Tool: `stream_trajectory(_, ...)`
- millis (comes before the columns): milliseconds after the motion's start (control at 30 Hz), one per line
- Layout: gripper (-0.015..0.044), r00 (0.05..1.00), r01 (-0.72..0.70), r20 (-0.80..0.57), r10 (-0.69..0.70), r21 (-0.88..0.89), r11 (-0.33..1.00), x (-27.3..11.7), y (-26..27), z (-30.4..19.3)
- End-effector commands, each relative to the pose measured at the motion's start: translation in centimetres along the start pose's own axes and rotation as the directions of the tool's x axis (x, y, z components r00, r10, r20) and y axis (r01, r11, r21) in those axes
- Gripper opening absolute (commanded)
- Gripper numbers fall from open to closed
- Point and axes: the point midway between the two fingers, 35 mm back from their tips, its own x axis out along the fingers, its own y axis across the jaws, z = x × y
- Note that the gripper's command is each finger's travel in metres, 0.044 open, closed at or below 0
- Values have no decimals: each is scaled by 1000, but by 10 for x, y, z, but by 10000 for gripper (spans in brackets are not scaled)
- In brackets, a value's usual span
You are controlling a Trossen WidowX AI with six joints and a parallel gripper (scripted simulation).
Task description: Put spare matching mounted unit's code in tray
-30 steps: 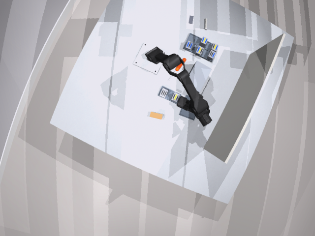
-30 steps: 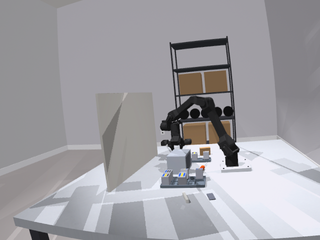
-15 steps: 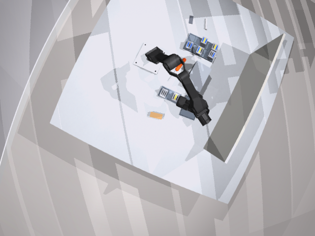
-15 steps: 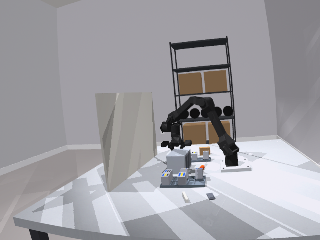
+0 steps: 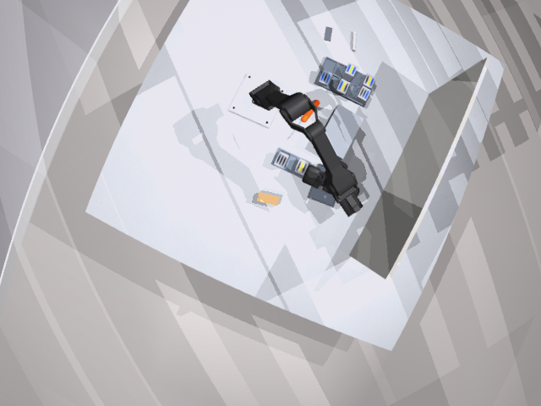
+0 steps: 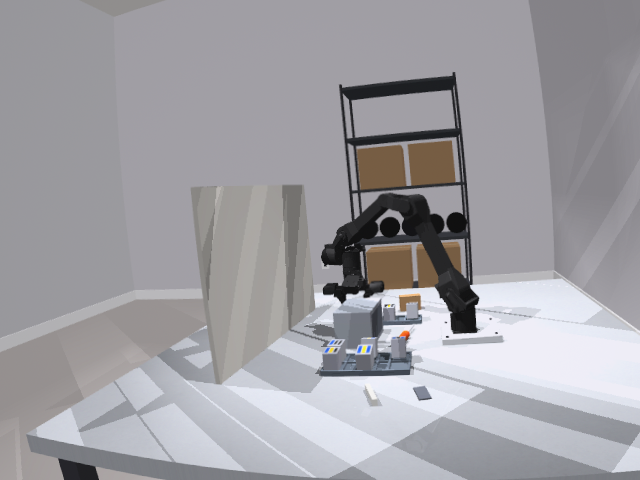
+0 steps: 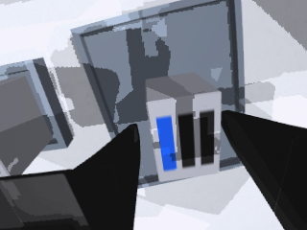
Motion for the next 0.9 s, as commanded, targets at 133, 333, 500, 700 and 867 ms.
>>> stream_trajectory(133,440,1000,1,0,-1,0,1000,-2,-1,0)
stream_trajectory(333,440,1000,1,4,-1,-2,1000,-75,-4,-2)
stream_trajectory(500,440,1000,0,6,0,-3,1000,-108,1,1)
stream_trajectory(700,440,1000,12,-7,-12,3,1000,-104,-1,-1)
stream_trajectory(867,440,1000,12,-7,-12,3,1000,-104,-1,-1)
